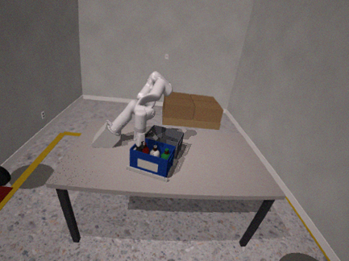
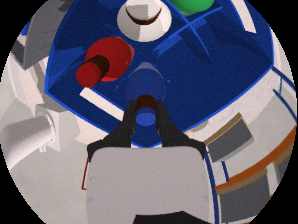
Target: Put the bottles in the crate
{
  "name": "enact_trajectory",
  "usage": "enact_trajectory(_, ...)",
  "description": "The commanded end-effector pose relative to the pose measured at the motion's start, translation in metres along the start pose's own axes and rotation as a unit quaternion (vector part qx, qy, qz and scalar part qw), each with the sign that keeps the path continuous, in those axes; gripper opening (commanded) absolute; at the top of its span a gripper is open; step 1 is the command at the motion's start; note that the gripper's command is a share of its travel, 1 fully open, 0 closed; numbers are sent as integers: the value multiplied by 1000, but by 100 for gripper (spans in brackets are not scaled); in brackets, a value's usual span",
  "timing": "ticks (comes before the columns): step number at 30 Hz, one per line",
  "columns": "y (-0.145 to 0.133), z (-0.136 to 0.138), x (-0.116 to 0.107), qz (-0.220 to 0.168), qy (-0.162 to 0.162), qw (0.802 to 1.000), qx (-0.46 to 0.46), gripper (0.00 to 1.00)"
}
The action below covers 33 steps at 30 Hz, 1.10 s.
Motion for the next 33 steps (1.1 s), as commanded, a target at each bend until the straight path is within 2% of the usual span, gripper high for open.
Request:
enact_trajectory(1,0,1,-1,-1,-1,1000,-1,0)
enact_trajectory(15,0,1,-1,-1,-1,1000,-1,0)
enact_trajectory(33,0,1,-28,-1,-1,1000,-1,0)
Point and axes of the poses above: the point where the finger pads meet when closed, its own x axis out along the fingers, its own z axis across the jaws, y = z × x, the point moved 10 cm from there along -x, back along the fingers, and after that the axes turned 12 degrees about -x, right-handed, at the moved point
